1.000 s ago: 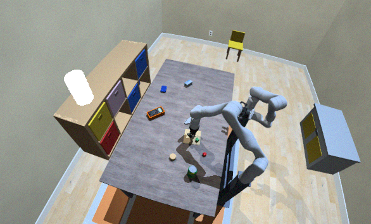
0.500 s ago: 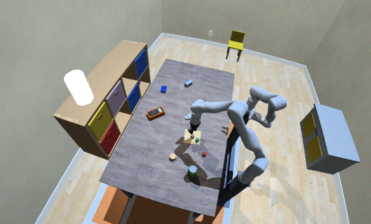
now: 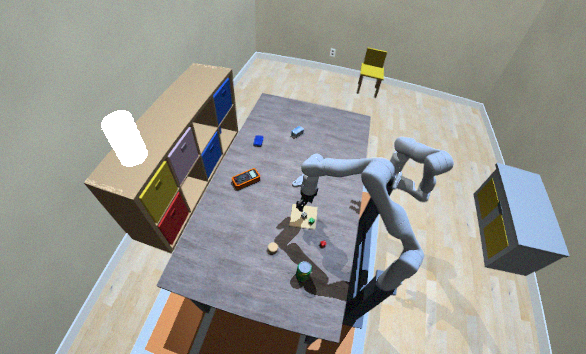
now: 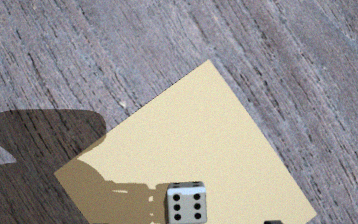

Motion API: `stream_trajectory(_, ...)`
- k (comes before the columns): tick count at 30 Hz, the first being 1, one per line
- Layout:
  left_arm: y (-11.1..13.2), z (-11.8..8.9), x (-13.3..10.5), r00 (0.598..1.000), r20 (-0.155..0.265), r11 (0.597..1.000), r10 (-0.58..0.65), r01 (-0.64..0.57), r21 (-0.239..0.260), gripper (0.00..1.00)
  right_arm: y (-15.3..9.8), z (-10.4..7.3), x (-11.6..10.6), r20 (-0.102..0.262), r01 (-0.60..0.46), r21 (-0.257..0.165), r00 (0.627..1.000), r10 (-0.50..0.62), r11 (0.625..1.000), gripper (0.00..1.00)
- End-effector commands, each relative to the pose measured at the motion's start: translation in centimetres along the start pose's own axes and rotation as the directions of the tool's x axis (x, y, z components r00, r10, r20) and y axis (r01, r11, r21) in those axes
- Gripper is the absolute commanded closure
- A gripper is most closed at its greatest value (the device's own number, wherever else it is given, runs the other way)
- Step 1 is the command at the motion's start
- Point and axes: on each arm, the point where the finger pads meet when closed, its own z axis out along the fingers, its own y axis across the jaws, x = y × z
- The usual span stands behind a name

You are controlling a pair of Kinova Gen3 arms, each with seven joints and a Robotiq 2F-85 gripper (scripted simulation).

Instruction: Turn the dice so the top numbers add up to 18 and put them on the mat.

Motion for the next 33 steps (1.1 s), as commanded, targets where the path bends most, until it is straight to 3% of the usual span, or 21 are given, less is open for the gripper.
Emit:
stream_trajectory(1, 0.0, -0.1, 0.0, 1.0, -0.002, 1.0, 0.0, 0.0, 0.0, 0.002, 0.0, 0.0, 0.0, 0.0, -0.001, 0.0, 1.0, 0.001, 1.0, 0.002)
stream_trajectory(19, -0.2, -0.1, -0.3, 1.0, -0.001, 1.0, -0.022, 0.022, 0.001, 0.002, 0.0, 0.0, 0.0, 0.0, -0.001, 0.0, 1.0, 0.001, 1.0, 0.002)
stream_trajectory(24, -1.0, 0.1, -2.3, 0.991, 0.001, 0.991, -0.137, 0.137, 0.003, 0.002, 0.0, 0.0, 0.0, 0.0, -0.001, 0.0, 1.0, 0.001, 1.0, 0.002)
stream_trajectory(28, -2.1, 0.4, -5.0, 0.957, 0.003, 0.957, -0.289, 0.289, 0.005, 0.002, 0.0, 0.0, 0.0, 0.0, -0.001, 0.0, 1.0, 0.001, 1.0, 0.002)
stream_trajectory(31, -2.2, 0.4, -5.2, 0.953, 0.003, 0.953, -0.304, 0.304, 0.005, 0.002, 0.0, 0.0, 0.0, 0.0, -0.001, 0.0, 1.0, 0.001, 1.0, 0.002)
stream_trajectory(33, -2.9, 0.5, -7.1, 0.916, 0.003, 0.916, -0.401, 0.401, 0.006, 0.002, 0.0, 0.0, 0.0, 0.0, -0.001, 0.0, 1.0, 0.001, 1.0, 0.002)
